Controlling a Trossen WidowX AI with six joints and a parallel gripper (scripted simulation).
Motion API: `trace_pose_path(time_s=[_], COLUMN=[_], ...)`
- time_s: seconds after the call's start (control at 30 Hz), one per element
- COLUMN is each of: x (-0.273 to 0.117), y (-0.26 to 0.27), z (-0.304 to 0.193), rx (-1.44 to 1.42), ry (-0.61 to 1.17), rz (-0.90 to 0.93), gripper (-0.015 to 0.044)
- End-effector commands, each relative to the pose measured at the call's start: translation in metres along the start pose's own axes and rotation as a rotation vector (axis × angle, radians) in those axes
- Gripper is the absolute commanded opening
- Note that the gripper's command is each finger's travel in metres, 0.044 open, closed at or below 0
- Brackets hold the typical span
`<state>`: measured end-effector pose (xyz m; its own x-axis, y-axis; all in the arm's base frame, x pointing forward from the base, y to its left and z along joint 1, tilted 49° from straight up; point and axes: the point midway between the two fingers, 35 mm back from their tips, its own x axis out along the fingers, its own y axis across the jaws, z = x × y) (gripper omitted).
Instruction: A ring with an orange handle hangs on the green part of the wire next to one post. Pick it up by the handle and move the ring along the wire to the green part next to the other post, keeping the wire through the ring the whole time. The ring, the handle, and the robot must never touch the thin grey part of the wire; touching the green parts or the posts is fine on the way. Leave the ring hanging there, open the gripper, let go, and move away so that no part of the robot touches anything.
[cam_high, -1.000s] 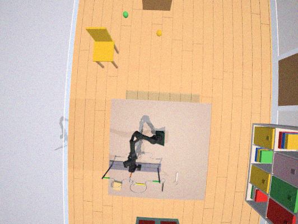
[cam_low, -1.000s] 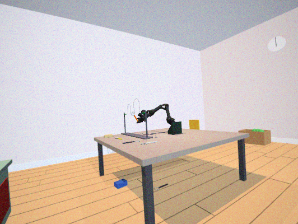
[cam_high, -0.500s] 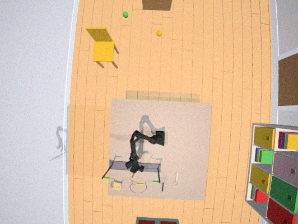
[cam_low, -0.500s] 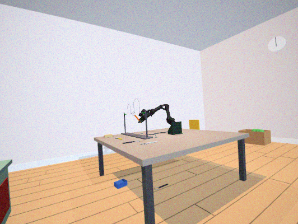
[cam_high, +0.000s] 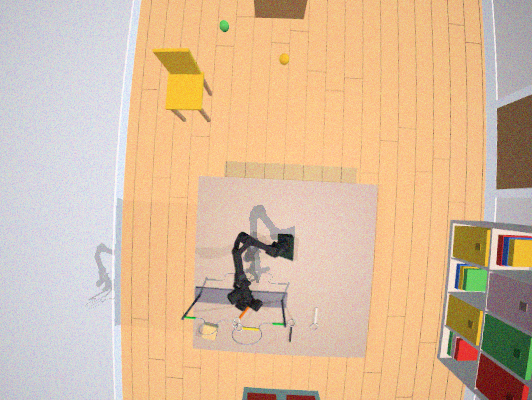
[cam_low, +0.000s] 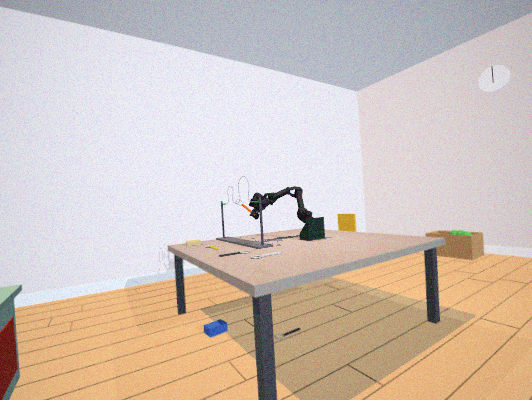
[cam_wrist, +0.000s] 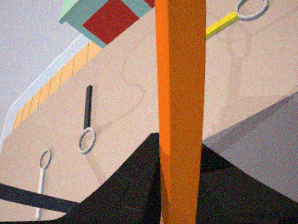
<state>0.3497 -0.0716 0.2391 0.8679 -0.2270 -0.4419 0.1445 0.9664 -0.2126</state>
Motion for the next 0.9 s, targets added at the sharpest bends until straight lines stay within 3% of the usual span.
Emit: trace_pose_path(time_s=[0.0, 0.87], x=[-0.003, -0.031], y=[0.017, 0.095], z=[0.003, 0.035], rx=[0.094, 0.629], ry=[0.006, 0.075], rz=[0.059, 0.359], gripper=[-0.0150, -0.0150])
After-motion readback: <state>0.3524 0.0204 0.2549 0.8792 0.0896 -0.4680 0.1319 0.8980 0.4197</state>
